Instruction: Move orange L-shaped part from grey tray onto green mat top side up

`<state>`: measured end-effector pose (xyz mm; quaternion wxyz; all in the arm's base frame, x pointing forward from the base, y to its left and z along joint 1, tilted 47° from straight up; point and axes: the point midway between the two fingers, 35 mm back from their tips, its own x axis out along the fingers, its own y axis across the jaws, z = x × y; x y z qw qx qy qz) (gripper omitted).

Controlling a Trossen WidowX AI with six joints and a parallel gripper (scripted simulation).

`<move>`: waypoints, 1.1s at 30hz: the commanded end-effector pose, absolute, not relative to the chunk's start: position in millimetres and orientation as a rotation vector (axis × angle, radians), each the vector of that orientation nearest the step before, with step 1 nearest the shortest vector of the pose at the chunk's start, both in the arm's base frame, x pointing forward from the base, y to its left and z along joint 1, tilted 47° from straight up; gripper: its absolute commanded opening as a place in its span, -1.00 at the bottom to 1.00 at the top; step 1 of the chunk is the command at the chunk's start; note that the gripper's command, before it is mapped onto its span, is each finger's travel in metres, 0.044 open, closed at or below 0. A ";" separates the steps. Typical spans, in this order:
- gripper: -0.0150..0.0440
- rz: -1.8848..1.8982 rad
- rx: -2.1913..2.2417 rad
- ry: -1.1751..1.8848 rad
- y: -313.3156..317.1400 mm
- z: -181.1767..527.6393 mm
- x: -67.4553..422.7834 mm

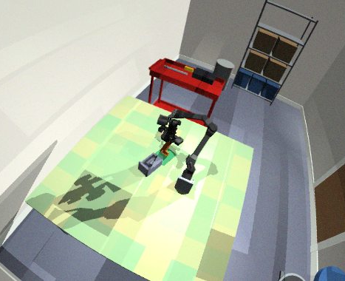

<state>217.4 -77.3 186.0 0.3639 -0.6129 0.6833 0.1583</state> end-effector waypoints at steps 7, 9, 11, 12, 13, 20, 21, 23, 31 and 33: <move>-0.49 0.406 -1.582 1.759 -89.4 175.2 217.3; -0.49 0.406 -1.582 1.759 -91.6 173.2 217.4; -0.49 0.405 -1.582 1.759 -93.8 171.1 217.4; -0.49 0.405 -1.582 1.759 -94.9 170.1 217.4; -0.49 0.405 -1.582 1.759 -96.0 169.1 217.5; -0.49 0.405 -1.582 1.759 -103.8 161.9 217.6; -0.49 0.404 -1.582 1.759 -104.9 160.9 217.6; -0.49 0.404 -1.582 1.759 -107.1 158.9 217.7; -0.49 0.403 -1.583 1.759 -116.0 150.6 217.8; -0.49 0.403 -1.583 1.760 -118.3 148.6 217.7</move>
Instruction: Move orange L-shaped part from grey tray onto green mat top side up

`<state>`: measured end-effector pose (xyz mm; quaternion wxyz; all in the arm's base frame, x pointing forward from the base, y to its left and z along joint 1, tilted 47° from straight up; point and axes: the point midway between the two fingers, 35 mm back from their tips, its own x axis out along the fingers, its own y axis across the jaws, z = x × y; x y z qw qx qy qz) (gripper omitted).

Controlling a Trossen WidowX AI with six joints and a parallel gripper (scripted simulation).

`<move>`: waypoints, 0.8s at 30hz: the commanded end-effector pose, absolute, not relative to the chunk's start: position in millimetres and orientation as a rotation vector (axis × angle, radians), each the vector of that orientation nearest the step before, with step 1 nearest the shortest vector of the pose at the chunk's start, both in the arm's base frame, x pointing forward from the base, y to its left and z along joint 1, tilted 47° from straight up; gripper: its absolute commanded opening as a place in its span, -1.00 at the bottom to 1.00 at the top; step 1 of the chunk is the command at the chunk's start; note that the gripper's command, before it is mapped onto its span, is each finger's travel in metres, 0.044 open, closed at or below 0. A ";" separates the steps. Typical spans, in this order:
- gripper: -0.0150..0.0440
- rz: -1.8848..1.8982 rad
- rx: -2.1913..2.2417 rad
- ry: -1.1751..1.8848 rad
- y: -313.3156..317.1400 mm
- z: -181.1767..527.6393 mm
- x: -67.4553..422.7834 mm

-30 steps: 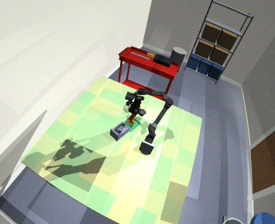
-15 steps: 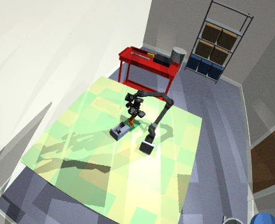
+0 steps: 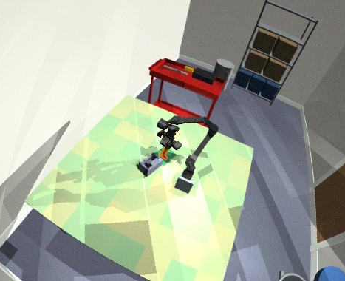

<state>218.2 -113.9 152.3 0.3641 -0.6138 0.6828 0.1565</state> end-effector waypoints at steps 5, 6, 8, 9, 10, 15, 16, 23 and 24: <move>-0.49 0.402 -1.584 1.760 -121.1 146.2 217.6; -0.49 0.402 -1.584 1.760 -121.1 146.2 217.6; -0.49 0.402 -1.584 1.760 -121.1 146.2 217.6; -0.49 0.402 -1.584 1.760 -121.1 146.2 217.6; -0.49 0.402 -1.584 1.760 -121.1 146.2 217.6; -0.31 0.403 -1.579 1.759 -120.4 146.3 217.4; -0.22 0.403 -1.579 1.759 -120.4 146.3 217.4; 0.40 0.405 -1.581 1.758 -118.5 147.8 217.8; 0.49 0.410 -1.583 1.756 -115.2 150.5 218.5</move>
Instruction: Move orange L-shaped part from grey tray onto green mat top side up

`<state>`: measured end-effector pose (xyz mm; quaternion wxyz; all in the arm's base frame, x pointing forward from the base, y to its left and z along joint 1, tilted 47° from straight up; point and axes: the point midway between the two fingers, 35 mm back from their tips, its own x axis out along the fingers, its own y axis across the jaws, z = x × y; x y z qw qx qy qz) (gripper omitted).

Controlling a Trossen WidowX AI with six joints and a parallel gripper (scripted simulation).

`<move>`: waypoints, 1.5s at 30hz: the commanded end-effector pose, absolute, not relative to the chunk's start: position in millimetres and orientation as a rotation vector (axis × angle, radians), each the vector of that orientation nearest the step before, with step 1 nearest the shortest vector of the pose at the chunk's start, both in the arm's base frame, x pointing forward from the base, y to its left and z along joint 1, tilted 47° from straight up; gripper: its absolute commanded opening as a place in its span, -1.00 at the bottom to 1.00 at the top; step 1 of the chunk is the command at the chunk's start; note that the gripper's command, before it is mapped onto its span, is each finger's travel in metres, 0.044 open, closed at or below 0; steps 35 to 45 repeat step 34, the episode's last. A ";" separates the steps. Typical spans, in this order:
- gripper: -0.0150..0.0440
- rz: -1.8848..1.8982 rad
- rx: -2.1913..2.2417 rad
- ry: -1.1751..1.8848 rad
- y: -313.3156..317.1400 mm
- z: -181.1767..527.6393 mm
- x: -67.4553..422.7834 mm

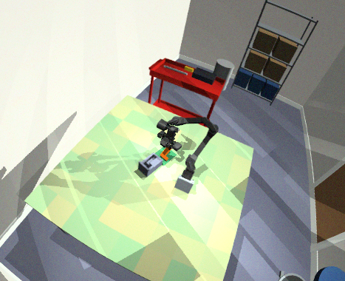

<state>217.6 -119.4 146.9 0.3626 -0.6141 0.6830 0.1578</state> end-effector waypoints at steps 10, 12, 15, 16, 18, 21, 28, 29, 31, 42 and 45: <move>0.86 0.467 -1.643 1.731 -56.3 206.3 215.4; 0.86 0.467 -1.643 1.731 -56.3 206.3 215.4; 0.86 0.467 -1.643 1.731 -56.3 206.3 215.4; 0.86 0.462 -1.645 1.723 -60.2 202.4 217.4; 0.86 0.462 -1.645 1.723 -60.2 202.4 217.4; 0.86 0.462 -1.645 1.723 -60.2 202.4 217.4; 0.86 0.462 -1.645 1.723 -60.2 202.4 217.4; 0.86 0.462 -1.645 1.723 -60.2 202.4 217.4; 0.86 0.462 -1.645 1.723 -60.2 202.4 217.4; 0.86 0.462 -1.645 1.723 -60.2 202.4 217.4; 0.86 0.462 -1.645 1.723 -60.2 202.4 217.4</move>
